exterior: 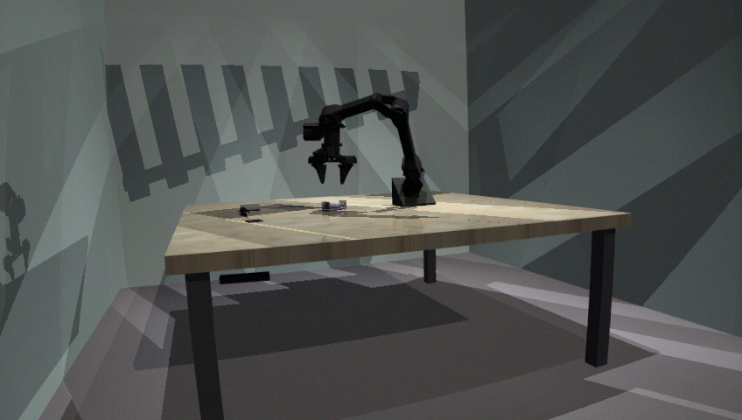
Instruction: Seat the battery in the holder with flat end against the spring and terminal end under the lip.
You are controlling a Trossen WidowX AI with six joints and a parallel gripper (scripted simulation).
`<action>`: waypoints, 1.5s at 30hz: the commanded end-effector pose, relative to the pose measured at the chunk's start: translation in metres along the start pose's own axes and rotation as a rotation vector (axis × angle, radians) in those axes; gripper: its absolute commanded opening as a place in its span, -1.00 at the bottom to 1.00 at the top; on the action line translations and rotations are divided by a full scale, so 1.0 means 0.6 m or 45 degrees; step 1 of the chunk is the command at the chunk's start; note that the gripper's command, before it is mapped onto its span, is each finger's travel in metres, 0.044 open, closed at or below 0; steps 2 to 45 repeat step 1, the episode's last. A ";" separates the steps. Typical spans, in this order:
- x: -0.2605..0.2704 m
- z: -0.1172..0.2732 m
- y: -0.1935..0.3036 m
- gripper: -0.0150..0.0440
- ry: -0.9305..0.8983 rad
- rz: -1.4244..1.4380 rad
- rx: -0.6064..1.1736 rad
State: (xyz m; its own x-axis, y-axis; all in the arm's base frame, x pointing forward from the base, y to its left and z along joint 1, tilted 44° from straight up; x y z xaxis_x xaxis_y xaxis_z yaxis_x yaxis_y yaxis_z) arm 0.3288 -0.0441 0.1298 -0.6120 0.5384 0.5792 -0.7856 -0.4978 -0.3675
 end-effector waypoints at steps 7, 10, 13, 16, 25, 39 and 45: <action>0.001 0.003 0.000 1.00 0.006 0.009 0.001; 0.001 0.003 0.000 1.00 0.006 0.009 0.001; 0.001 0.003 0.000 1.00 0.006 0.009 0.001; 0.001 0.003 0.000 1.00 0.006 0.009 0.001; 0.001 0.003 0.000 1.00 0.006 0.009 0.001; 0.001 0.003 0.000 1.00 0.006 0.009 0.001; 0.001 0.003 0.000 1.00 0.006 0.009 0.001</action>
Point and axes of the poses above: the point midway between the two fingers, 35 mm back from their tips, its own z axis back along the fingers, its own x axis across the jaws, y = z × x, the point moved 9 cm from there along z, back along the fingers, and after that the axes turned 5 degrees about -z, right-handed, at the moved point
